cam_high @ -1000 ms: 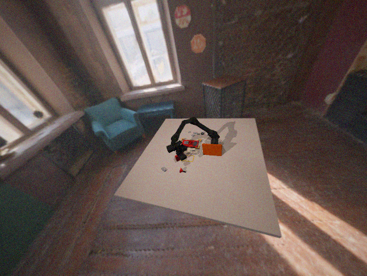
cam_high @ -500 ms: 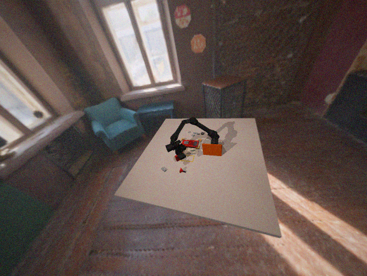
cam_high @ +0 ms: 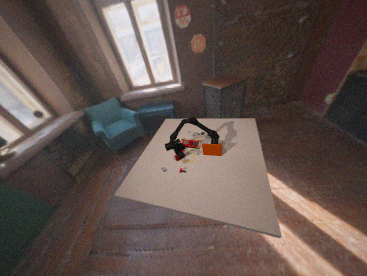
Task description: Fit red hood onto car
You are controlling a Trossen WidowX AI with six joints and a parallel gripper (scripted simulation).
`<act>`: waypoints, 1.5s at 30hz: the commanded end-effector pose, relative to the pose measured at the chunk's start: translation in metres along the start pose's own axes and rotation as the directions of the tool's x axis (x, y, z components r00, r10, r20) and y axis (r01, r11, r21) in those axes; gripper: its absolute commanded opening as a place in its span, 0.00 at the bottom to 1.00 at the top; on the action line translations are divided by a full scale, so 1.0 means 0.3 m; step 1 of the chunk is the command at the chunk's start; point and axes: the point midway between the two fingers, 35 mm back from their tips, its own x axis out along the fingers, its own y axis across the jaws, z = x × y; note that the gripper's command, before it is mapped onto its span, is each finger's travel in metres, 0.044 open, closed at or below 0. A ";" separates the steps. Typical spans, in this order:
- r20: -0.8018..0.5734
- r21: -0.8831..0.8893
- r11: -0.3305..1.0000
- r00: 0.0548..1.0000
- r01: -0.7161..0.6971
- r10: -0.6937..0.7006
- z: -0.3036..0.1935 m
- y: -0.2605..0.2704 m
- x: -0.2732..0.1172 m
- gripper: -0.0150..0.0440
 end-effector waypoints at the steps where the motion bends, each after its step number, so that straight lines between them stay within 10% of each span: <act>1: 0.001 -0.001 1.000 1.000 -0.003 0.003 0.002 0.028 -0.002 0.25; 45: -0.012 -0.010 1.000 1.000 -0.013 0.013 -0.010 0.082 -0.248 0.25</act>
